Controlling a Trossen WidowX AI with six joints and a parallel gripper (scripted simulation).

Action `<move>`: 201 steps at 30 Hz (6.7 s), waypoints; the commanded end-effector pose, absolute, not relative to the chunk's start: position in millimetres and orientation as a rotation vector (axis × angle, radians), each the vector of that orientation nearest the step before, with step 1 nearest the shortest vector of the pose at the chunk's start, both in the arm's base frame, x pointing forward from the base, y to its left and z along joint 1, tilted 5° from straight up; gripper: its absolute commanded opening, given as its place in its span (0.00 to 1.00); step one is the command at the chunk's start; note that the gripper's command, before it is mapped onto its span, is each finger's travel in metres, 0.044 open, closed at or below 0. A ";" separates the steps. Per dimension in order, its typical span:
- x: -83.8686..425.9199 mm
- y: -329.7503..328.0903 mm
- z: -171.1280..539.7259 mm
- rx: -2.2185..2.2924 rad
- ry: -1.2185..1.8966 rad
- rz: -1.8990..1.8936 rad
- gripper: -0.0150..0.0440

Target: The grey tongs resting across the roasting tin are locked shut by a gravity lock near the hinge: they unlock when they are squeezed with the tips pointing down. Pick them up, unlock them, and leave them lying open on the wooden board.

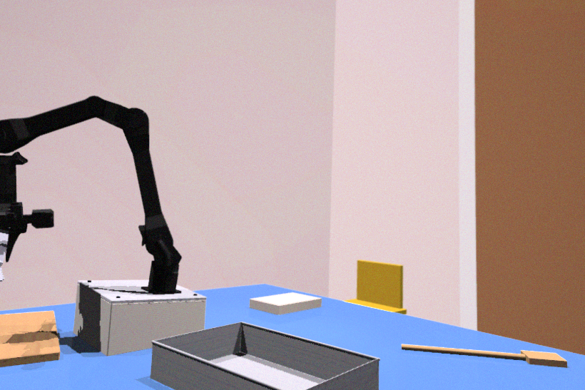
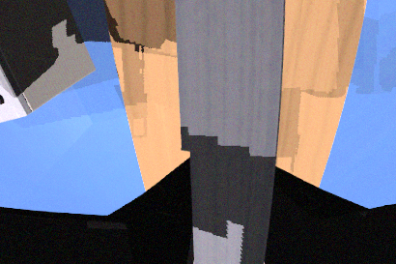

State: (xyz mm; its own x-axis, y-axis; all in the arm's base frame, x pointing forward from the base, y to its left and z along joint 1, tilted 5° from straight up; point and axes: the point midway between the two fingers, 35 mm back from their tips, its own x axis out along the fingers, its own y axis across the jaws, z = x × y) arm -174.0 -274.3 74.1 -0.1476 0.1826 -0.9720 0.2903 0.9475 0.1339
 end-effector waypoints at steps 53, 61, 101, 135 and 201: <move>-153.9 -287.8 102.7 0.358 2.465 -0.054 0.00; -157.5 -283.8 97.1 0.388 2.382 -0.043 0.00; -181.4 -279.2 78.0 0.249 1.527 -0.179 0.00; -182.2 -281.5 22.4 0.248 1.527 -0.179 0.00; -177.6 -264.9 -22.7 0.255 1.529 -0.177 1.00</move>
